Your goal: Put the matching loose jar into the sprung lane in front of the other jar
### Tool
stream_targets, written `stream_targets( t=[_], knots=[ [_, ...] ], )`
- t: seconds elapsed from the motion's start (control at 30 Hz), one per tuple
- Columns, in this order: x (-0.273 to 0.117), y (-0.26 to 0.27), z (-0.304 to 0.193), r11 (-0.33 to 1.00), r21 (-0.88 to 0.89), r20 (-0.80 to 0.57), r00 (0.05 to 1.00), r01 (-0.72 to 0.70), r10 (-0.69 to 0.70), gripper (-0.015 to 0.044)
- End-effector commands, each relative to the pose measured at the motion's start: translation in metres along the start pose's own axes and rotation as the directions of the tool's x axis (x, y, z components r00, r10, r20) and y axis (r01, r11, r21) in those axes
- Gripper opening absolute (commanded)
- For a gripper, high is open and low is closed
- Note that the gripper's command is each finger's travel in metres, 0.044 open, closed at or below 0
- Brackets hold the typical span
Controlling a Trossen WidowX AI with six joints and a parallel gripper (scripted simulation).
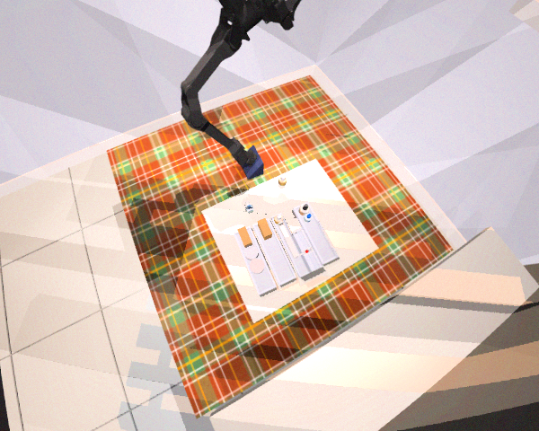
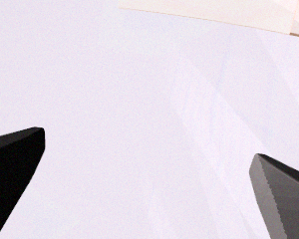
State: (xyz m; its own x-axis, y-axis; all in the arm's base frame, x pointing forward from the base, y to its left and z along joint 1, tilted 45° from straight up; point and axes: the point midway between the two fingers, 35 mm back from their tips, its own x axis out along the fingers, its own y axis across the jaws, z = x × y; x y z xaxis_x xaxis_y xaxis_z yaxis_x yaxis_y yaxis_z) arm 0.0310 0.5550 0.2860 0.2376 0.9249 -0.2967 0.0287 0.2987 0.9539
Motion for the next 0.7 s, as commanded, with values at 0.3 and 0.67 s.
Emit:
stream_targets(
  t=[0.3,0.67],
  knots=[
    [-0.007,-0.182,0.127,0.804,-0.100,0.224,0.800,0.586,-0.556,0.0440],
    [-0.100,-0.320,0.215,0.333,-0.036,0.293,0.329,0.942,-0.898,0.0440]
  ],
)
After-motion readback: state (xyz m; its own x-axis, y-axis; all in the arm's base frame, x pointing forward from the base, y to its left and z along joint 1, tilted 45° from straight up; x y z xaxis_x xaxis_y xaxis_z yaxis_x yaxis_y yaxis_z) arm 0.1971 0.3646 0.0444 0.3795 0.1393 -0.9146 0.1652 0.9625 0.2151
